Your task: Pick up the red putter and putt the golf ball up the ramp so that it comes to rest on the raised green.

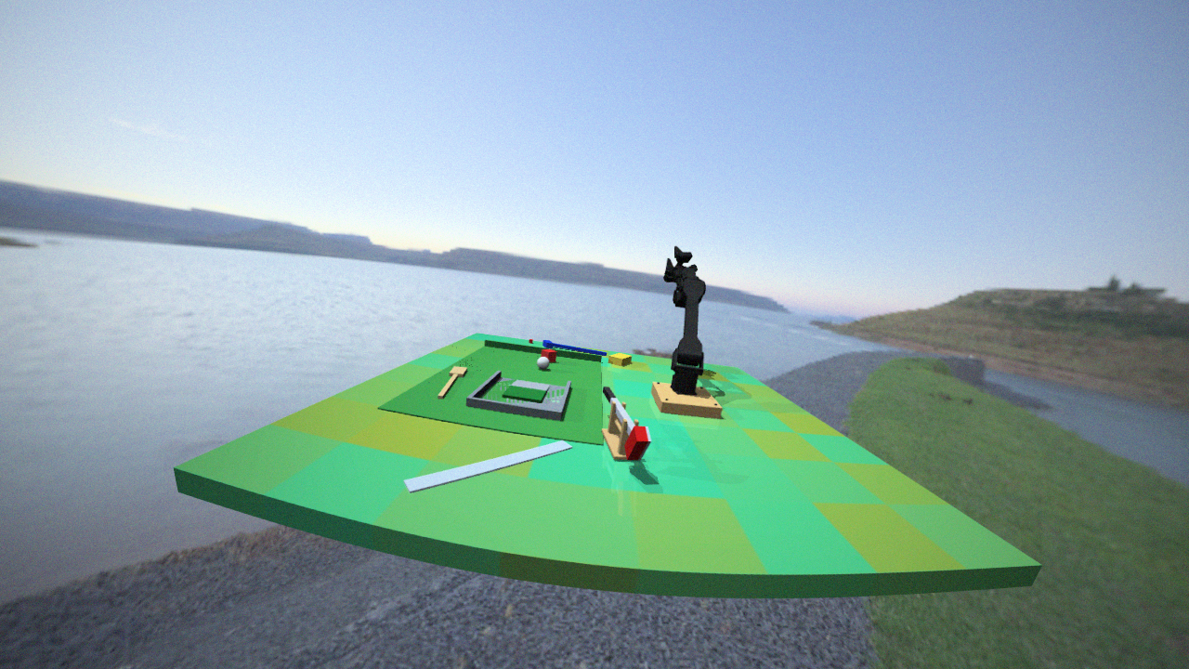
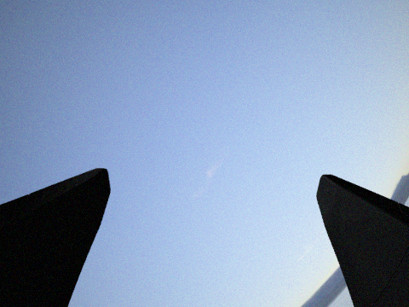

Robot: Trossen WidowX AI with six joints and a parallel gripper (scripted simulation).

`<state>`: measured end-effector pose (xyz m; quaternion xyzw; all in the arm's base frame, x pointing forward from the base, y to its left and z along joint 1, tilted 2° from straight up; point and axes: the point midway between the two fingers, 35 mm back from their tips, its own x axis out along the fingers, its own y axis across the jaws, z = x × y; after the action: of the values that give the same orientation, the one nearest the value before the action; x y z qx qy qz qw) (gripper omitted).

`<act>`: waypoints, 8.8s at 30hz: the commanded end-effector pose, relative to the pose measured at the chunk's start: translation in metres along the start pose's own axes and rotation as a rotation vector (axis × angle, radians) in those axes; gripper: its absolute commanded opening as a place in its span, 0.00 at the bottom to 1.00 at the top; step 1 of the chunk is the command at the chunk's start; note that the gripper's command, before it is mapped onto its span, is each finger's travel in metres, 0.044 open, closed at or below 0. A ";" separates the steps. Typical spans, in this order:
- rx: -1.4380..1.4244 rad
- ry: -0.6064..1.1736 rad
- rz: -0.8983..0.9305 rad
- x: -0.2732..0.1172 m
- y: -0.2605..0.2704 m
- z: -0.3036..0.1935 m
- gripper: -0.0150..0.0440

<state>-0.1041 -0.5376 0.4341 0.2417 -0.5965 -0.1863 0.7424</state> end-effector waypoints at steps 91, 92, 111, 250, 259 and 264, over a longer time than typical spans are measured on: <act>-0.627 2.213 2.232 -0.570 0.372 -0.507 1.00; -0.627 2.213 2.232 -0.572 0.370 -0.508 1.00; -0.627 2.213 2.232 -0.606 0.348 -0.516 1.00; -0.856 2.742 -0.149 -0.328 0.073 -0.398 0.25; -0.837 2.714 -0.317 -0.321 0.057 -0.372 0.25; -0.837 2.714 -0.317 -0.328 0.051 -0.374 0.25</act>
<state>0.1888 -0.2578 0.1444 0.0572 0.6953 -0.0483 0.7148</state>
